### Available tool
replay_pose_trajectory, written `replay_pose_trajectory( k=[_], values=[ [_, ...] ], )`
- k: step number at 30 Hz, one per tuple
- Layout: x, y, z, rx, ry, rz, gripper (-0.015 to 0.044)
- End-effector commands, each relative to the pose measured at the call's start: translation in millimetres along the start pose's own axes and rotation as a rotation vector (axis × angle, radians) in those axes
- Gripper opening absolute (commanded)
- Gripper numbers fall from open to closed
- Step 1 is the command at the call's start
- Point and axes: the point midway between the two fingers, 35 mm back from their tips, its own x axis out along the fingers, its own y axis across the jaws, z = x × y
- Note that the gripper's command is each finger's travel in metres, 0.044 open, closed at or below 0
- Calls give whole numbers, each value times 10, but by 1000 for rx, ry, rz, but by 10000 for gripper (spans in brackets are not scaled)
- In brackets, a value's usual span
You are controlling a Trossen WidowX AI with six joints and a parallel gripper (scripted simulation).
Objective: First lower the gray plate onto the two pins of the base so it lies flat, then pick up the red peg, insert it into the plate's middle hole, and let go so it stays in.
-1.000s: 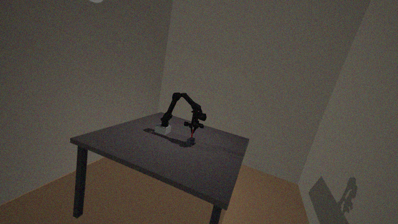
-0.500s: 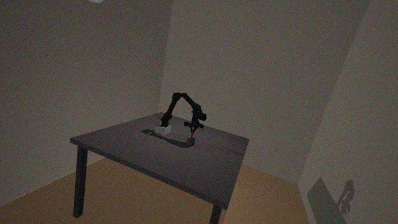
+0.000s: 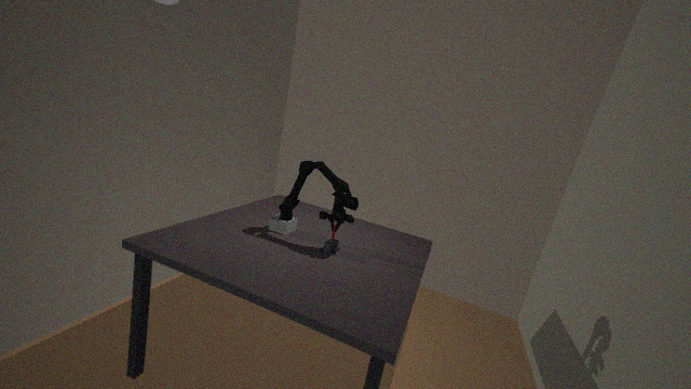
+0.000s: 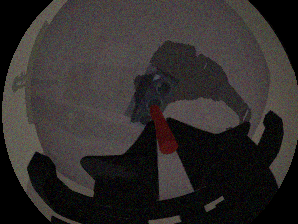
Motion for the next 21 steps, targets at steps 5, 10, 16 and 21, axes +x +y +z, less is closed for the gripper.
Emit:
replay_pose_trajectory(
  k=[5,10,16,21],
  values=[
    [7,0,0,0,0,0,0],
    [66,-5,-2,0,0,-2,0],
    [157,-22,0,0,1,-5,0],
    [200,-36,10,0,1,-6,0]
  ],
)
